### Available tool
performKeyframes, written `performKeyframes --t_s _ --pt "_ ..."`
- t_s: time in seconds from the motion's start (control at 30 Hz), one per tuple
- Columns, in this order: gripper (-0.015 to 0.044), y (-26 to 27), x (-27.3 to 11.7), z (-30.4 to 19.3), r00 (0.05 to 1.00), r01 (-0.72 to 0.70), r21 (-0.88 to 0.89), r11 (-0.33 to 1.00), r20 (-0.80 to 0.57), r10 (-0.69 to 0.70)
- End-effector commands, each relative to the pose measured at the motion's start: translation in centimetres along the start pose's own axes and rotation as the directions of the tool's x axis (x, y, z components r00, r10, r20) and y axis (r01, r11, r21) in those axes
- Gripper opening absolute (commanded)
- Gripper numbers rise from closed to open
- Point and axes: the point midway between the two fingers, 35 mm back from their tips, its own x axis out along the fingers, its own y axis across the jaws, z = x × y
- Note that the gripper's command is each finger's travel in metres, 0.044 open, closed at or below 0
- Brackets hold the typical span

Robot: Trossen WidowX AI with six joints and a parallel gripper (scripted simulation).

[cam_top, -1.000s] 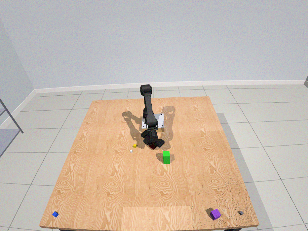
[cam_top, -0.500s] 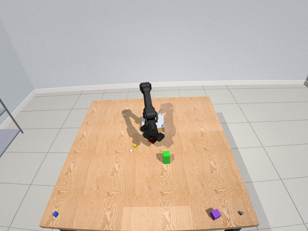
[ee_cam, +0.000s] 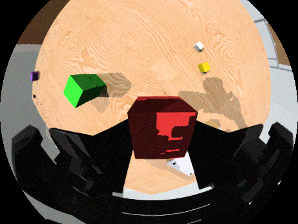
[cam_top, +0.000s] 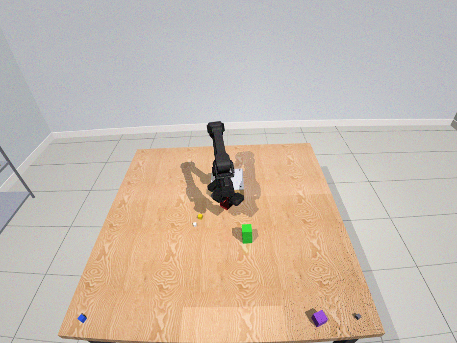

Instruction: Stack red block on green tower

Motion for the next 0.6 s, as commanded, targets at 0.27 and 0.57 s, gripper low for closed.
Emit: performKeyframes --t_s 0.27,0.57 --pt "0.0 4.0 -1.1 1.5 1.0 -0.009 -0.004 1.0 0.01 0.01" --pt "0.0 7.5 -1.4 2.5 1.0 -0.012 -0.006 1.0 0.011 0.012"
